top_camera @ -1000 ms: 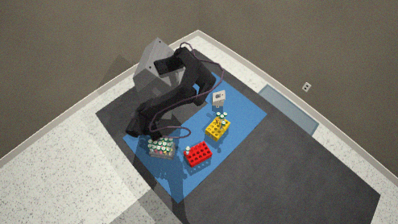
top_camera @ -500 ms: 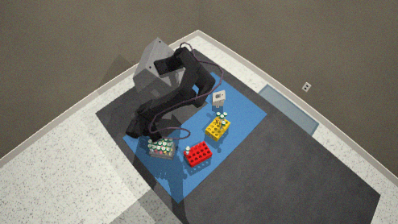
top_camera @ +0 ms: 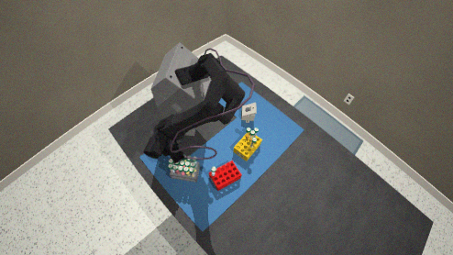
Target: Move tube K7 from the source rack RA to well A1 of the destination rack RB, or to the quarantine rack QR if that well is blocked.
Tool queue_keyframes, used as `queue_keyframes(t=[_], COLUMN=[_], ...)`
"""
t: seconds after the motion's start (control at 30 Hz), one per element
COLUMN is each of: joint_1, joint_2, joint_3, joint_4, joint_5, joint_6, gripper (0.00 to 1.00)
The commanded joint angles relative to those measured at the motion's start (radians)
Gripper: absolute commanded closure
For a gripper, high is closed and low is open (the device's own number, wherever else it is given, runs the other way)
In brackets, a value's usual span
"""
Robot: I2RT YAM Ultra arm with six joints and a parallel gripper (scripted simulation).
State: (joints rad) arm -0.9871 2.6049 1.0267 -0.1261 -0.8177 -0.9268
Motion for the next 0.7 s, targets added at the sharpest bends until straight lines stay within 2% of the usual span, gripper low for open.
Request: queue_keyframes(t=[0.0,0.67], joint_1=[-0.008,0.016], joint_2=[0.021,0.045], joint_3=[0.036,0.046], joint_4=[0.028,0.064], joint_5=[0.002,0.005], joint_6=[0.018,0.048], gripper=[1.0,1.0])
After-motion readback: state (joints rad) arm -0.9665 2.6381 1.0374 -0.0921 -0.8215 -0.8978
